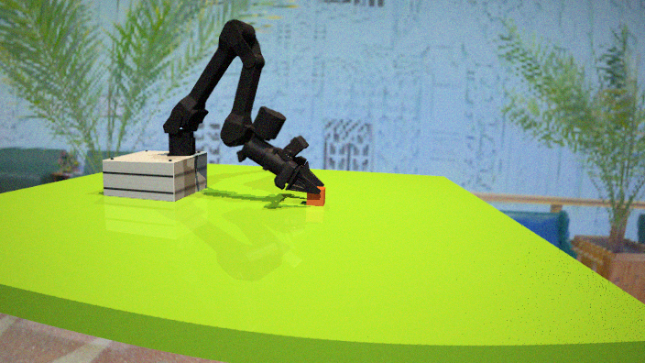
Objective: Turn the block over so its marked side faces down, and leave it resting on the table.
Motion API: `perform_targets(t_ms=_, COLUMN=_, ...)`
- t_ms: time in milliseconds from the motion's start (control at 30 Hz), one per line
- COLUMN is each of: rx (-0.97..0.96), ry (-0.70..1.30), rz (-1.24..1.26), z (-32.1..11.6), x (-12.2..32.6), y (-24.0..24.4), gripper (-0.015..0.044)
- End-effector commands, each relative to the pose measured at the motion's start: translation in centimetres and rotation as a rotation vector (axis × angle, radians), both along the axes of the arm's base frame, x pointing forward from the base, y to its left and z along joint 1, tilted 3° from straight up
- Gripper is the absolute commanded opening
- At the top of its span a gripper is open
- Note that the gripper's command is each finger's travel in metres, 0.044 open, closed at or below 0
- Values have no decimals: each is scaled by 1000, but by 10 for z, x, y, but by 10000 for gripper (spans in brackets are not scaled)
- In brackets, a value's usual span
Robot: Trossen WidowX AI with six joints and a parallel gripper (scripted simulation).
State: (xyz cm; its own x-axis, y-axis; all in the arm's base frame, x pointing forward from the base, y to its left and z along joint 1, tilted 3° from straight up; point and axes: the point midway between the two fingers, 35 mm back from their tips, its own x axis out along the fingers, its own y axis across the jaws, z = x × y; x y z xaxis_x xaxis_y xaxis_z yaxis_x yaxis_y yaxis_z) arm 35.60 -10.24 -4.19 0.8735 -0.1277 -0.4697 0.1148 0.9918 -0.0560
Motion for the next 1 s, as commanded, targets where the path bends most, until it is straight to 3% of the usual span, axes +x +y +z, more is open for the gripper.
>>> perform_targets(t_ms=0, rx=7, ry=-1, rz=0, z=0, x=0, y=1, gripper=440)
perform_targets(t_ms=467, rx=8, ry=5, rz=0, z=0, x=0, y=0, gripper=440)
perform_targets(t_ms=700, rx=36, ry=214, rz=-15, z=14, x=10, y=-3, gripper=440)
perform_targets(t_ms=967, rx=49, ry=430, rz=-27, z=65, x=-5, y=2, gripper=440)
